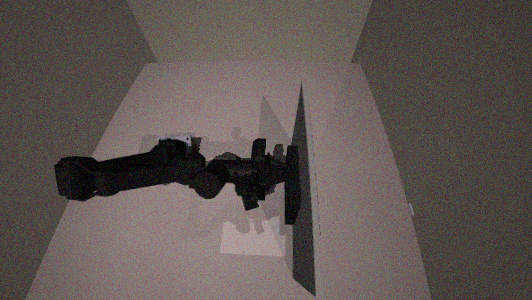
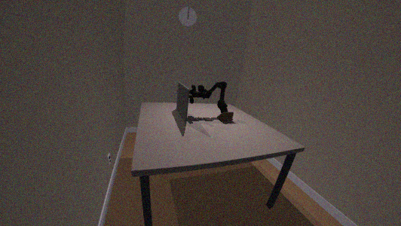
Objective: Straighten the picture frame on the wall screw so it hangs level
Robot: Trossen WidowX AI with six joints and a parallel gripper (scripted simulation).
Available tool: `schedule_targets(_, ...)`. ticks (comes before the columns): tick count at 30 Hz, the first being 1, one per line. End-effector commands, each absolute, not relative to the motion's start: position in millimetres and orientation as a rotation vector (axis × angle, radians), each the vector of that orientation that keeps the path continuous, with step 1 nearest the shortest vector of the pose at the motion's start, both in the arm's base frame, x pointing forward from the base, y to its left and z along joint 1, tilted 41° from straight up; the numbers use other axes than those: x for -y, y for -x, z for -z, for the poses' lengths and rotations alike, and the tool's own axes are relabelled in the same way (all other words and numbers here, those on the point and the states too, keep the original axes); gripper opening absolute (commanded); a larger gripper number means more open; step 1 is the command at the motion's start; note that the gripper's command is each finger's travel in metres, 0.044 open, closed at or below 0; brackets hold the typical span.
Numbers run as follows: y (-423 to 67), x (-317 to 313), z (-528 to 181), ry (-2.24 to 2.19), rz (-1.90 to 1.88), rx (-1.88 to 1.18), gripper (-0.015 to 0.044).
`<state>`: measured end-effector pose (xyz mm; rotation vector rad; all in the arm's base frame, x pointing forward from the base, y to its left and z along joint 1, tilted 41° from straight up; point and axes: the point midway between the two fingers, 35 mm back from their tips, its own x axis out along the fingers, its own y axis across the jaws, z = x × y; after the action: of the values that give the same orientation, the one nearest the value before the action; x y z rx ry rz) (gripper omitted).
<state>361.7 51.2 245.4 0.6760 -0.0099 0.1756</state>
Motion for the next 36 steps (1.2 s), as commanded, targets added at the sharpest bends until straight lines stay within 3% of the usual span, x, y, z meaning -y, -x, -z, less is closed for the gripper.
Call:
schedule_targets(1, -361.7, -50.8, -245.7, -0.699, -0.174, 0.008, 0.0000)
schedule_targets(34, -361.5, -51.3, -246.9, -0.870, -0.176, -0.009, 0.0000)
schedule_targets(36, -361.4, -51.7, -246.7, -0.853, -0.179, -0.008, 0.0052)
